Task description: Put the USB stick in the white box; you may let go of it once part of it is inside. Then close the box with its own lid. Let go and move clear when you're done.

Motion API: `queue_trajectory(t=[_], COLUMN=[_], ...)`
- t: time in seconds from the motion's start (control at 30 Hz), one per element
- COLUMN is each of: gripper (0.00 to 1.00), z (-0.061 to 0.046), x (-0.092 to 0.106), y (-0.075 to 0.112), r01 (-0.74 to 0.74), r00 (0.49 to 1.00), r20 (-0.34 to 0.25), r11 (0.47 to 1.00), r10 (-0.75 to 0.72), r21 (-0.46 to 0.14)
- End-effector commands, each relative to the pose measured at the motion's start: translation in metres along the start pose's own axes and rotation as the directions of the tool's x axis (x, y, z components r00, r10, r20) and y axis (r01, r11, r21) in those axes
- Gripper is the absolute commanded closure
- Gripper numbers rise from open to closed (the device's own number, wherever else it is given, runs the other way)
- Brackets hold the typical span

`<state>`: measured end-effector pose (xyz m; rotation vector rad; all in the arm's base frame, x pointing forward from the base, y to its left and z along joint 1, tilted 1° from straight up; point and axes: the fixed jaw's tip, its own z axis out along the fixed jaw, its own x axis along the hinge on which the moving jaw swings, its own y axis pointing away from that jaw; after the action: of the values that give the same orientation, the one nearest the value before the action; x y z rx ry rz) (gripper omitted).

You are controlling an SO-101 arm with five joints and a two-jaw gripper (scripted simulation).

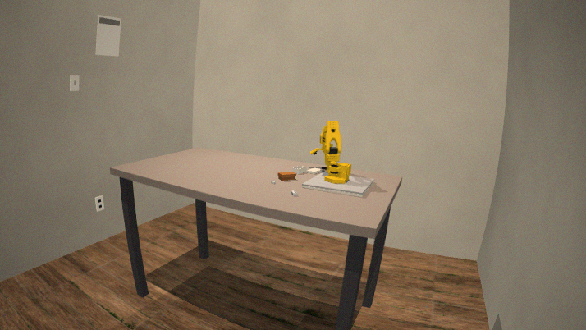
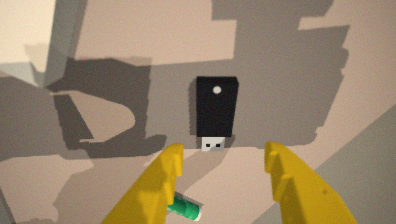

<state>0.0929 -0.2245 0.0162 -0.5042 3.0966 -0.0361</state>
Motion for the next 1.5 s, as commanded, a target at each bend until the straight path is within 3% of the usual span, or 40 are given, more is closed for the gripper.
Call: queue_trajectory(t=[0.0,0.93,1.47], gripper=[0.8,0.8,0.8], z=[0.002,-0.012,-0.011], x=[0.001,0.001,0.001], y=[0.002,0.0,0.0], r01=[-0.013,-0.013,-0.013], r00=[1.0,1.0,1.0], r20=[0.001,0.001,0.001], r11=[1.0,1.0,1.0], r10=[0.013,0.013,0.013], r21=[-0.009,-0.009,-0.009])
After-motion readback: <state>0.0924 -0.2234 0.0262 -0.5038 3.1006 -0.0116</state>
